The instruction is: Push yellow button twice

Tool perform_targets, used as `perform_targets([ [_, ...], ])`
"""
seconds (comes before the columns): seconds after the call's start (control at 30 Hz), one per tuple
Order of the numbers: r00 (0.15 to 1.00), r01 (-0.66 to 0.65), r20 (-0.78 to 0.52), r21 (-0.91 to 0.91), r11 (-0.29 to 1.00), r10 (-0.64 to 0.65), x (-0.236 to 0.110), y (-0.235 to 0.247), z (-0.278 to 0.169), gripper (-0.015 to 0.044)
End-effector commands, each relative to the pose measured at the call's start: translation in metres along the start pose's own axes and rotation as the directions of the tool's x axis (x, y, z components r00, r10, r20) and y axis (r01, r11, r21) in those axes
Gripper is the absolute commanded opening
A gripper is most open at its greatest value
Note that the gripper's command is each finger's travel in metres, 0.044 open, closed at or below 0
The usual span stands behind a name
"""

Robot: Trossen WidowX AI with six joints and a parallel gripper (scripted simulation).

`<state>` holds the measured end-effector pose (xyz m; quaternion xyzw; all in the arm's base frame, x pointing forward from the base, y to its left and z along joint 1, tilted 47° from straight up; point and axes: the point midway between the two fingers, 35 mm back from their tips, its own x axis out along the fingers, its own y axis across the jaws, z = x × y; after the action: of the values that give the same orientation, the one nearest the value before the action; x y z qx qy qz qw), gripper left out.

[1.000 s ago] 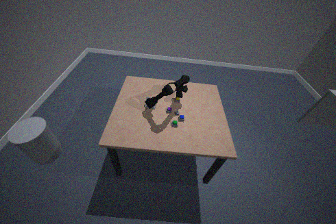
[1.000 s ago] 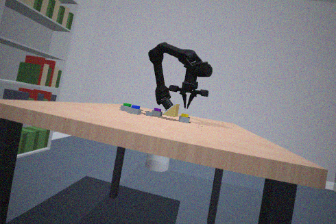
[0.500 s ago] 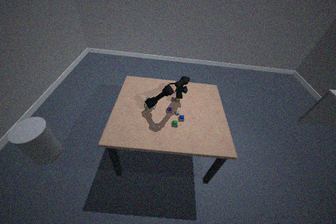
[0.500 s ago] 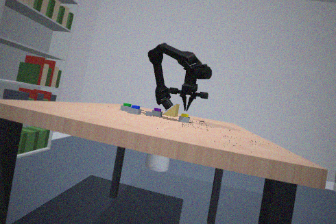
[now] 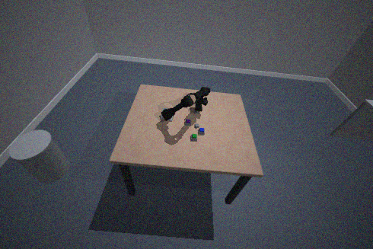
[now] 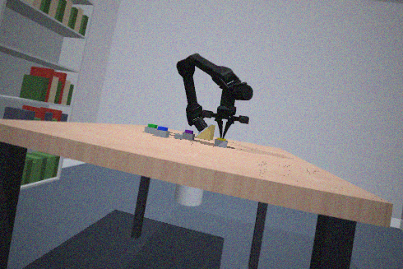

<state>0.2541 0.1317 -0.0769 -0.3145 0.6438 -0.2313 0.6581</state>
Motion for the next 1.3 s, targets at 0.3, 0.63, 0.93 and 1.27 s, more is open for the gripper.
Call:
perform_targets([
  [0.3, 1.000, 0.006, 0.001, -0.009, 1.000, -0.006, 0.002, -0.001, -0.001, 0.0020],
  [0.63, 1.000, 0.004, 0.001, -0.009, 1.000, -0.004, -0.032, 0.000, -0.001, 0.0020],
  [0.93, 1.000, 0.004, 0.001, -0.009, 1.000, -0.004, -0.026, 0.000, -0.001, 0.0020],
  [1.27, 1.000, 0.005, 0.001, -0.009, 1.000, -0.005, -0.010, 0.000, -0.001, 0.0020],
])
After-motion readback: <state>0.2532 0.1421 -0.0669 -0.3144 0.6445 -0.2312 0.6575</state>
